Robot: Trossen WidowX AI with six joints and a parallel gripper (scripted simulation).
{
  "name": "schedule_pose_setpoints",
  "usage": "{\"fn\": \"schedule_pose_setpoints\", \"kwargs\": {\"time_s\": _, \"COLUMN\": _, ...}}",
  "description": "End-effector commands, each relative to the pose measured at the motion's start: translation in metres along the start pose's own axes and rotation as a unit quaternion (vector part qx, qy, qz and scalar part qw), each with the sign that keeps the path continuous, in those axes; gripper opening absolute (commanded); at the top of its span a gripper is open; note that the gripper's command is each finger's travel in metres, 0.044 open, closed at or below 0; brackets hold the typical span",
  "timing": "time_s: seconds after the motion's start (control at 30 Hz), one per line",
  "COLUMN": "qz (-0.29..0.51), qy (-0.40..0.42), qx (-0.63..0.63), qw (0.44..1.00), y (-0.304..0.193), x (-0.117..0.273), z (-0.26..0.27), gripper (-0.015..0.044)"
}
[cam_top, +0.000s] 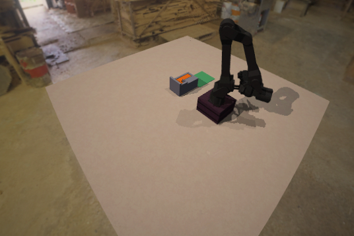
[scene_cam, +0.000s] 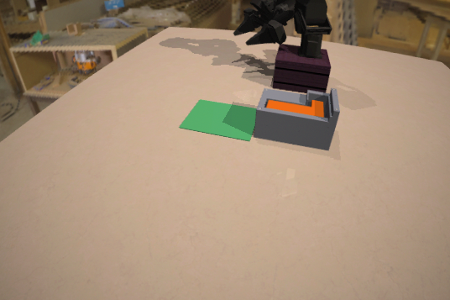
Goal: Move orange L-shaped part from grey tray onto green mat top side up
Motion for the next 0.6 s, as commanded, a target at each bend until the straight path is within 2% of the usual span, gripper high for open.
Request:
{"fn": "schedule_pose_setpoints", "kwargs": {"time_s": 0.0, "qz": 0.001, "qy": 0.004, "qx": 0.000, "qw": 1.000, "y": 0.001, "x": -0.001, "z": 0.000, "gripper": 0.0374}}
{"fn": "schedule_pose_setpoints", "kwargs": {"time_s": 0.1, "qz": 0.007, "qy": 0.039, "qx": -0.008, "qw": 0.999, "y": 0.006, "x": -0.008, "z": -0.003, "gripper": 0.0295}}
{"fn": "schedule_pose_setpoints", "kwargs": {"time_s": 0.23, "qz": 0.032, "qy": 0.125, "qx": -0.019, "qw": 0.991, "y": 0.020, "x": -0.027, "z": -0.008, "gripper": 0.0190}}
{"fn": "schedule_pose_setpoints", "kwargs": {"time_s": 0.57, "qz": 0.133, "qy": 0.295, "qx": -0.002, "qw": 0.946, "y": 0.066, "x": -0.077, "z": 0.000, "gripper": 0.0180}}
Point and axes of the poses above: the point midway between the two fingers, 35 mm back from their tips, its own x axis back along the fingers, its own z axis across the jaws, y = z × x, the point moved 10 cm from there along x, back along the fingers, and after that the axes turned 10 degrees about x, right-handed, at the moved point
